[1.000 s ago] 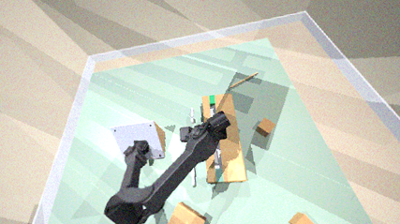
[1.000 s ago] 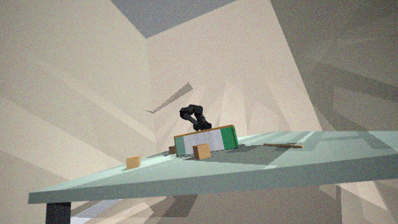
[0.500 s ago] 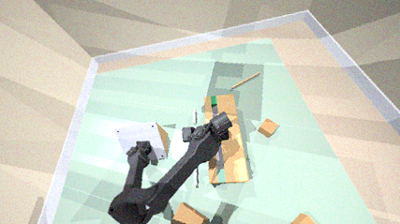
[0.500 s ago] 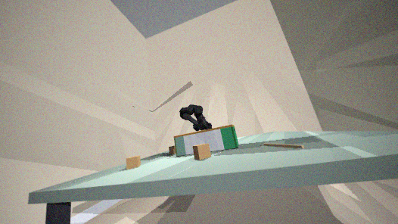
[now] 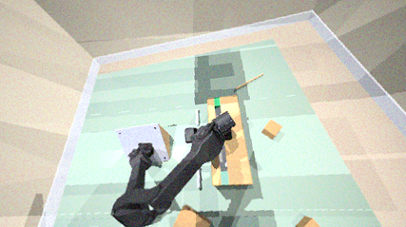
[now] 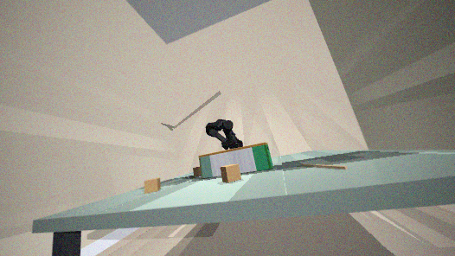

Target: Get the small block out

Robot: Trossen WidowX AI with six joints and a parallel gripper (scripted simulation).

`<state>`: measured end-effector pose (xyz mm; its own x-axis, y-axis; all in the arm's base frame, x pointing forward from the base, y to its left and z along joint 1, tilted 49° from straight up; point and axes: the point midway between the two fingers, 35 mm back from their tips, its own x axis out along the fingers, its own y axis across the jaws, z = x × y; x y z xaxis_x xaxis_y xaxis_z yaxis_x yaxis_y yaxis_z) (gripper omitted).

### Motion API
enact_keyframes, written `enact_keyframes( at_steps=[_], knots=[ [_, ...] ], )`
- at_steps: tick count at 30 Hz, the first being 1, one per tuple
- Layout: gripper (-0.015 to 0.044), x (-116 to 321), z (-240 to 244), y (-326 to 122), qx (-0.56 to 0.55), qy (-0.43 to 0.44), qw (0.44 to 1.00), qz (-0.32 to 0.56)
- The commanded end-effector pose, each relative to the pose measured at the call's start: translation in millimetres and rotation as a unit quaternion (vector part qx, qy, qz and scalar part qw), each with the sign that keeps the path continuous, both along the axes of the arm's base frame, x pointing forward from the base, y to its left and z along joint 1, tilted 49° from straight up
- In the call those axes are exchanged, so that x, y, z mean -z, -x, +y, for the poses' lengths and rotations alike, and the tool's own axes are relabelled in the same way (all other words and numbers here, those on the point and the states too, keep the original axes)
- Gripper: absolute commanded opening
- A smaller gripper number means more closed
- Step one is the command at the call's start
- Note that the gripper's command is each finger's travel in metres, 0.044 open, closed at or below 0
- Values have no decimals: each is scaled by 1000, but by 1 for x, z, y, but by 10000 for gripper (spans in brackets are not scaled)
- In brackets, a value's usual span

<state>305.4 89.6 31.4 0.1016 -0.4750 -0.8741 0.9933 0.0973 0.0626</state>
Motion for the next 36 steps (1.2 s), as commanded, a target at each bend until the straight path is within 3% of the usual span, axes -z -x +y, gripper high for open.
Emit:
enact_keyframes(
  at_steps=[1, 36],
  knots=[
    [400, 4, 4, 0, 2, -3, 1000, -1],
    [400, 12, 11, 0, 2, -3, 1000, -1]
  ],
)
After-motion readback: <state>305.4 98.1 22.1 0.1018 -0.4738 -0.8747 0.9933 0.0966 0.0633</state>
